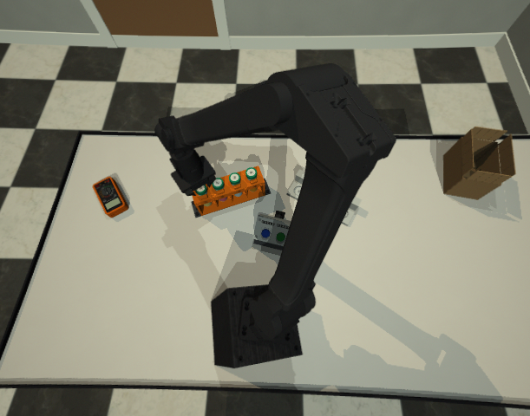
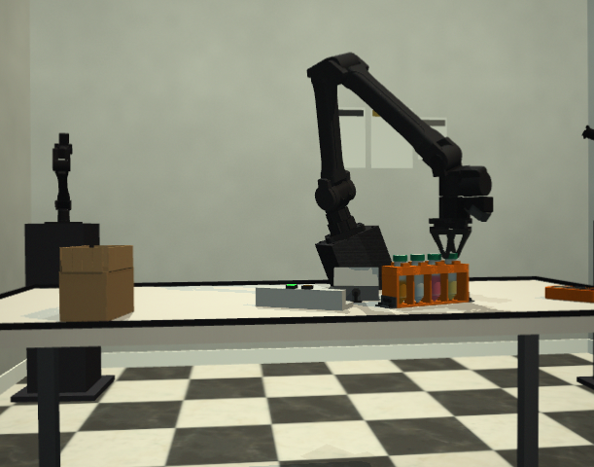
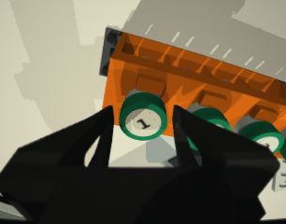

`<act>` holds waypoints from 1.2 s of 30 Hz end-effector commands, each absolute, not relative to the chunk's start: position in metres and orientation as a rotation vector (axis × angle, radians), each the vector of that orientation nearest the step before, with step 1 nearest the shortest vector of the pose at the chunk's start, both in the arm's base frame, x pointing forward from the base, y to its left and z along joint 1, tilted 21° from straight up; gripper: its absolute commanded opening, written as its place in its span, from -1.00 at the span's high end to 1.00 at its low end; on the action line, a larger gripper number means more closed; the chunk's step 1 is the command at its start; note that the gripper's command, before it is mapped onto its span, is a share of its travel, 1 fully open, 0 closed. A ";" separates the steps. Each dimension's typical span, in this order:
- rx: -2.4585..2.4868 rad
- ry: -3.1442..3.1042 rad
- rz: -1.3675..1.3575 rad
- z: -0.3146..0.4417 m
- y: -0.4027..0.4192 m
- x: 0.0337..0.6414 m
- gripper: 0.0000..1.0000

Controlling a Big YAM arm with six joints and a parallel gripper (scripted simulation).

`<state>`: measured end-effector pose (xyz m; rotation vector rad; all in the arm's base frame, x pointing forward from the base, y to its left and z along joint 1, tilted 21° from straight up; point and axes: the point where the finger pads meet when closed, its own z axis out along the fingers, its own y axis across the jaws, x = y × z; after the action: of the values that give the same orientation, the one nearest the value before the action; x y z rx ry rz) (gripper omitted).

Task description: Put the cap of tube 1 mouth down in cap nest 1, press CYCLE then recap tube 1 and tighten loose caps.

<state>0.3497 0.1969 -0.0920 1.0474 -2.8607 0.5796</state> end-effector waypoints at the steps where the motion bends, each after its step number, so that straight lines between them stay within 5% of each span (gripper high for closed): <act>1: 1.385 -2.695 0.545 -0.083 0.206 0.356 0.02; 17: 2.151 -1.973 0.461 -0.083 0.203 0.352 0.02; 28: 2.167 -1.959 0.463 -0.086 0.205 0.358 0.02; 29: 2.167 -1.959 0.463 -0.086 0.205 0.358 1.00; 36: 2.167 -1.959 0.463 -0.086 0.205 0.358 1.00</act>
<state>0.3495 0.1967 -0.0923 2.1387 -1.9539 0.4586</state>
